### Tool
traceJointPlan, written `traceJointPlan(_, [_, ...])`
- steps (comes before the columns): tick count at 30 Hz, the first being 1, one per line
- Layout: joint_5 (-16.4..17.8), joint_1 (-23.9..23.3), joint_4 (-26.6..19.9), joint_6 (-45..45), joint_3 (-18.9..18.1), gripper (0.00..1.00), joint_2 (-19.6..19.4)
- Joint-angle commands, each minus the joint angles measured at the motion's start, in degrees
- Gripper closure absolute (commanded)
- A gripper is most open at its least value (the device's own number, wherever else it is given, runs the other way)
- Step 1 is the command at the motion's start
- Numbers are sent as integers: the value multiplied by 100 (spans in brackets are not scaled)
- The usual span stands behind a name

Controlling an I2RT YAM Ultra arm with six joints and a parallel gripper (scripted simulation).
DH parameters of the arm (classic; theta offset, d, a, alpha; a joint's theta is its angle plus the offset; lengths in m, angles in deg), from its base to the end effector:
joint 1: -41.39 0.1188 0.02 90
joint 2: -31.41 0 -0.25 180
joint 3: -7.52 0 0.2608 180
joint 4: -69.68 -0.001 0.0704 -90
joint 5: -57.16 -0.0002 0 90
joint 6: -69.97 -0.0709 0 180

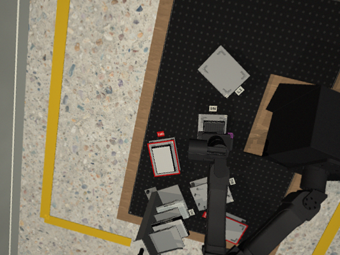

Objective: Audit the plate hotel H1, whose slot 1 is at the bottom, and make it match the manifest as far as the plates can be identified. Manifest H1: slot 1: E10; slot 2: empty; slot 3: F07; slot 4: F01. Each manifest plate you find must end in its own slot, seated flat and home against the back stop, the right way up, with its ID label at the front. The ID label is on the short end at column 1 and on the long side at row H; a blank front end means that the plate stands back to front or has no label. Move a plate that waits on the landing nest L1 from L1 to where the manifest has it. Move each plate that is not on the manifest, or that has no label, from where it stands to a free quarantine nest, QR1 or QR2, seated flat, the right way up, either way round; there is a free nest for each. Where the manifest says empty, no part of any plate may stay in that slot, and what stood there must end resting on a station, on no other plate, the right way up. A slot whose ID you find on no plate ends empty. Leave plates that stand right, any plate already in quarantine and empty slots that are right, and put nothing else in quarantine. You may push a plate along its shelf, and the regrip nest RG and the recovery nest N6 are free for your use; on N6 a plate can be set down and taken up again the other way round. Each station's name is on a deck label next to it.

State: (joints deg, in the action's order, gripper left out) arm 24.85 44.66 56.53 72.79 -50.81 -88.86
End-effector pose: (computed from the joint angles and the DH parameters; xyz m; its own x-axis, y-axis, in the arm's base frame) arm 0.2924 0.0777 -0.0001 0.2948 -0.5179 -0.8031 -0.9514 -0.0807 -0.2972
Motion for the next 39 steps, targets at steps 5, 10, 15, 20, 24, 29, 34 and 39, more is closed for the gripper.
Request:
traceJointPlan(5, [-10,1,208,-134,16,14,-12])
traceJointPlan(10, [-26,57,346,-232,33,14,-51])
traceJointPlan(15, [-43,112,481,-330,46,14,-91])
traceJointPlan(20, [-53,145,557,-387,49,14,-116])
traceJointPlan(24, [-67,188,665,-464,59,14,-150])
traceJointPlan(29, [-85,243,796,-558,69,14,-193])
traceJointPlan(34, [-104,297,927,-651,79,14,-236])
traceJointPlan(39, [-116,330,1002,-707,81,14,-262])
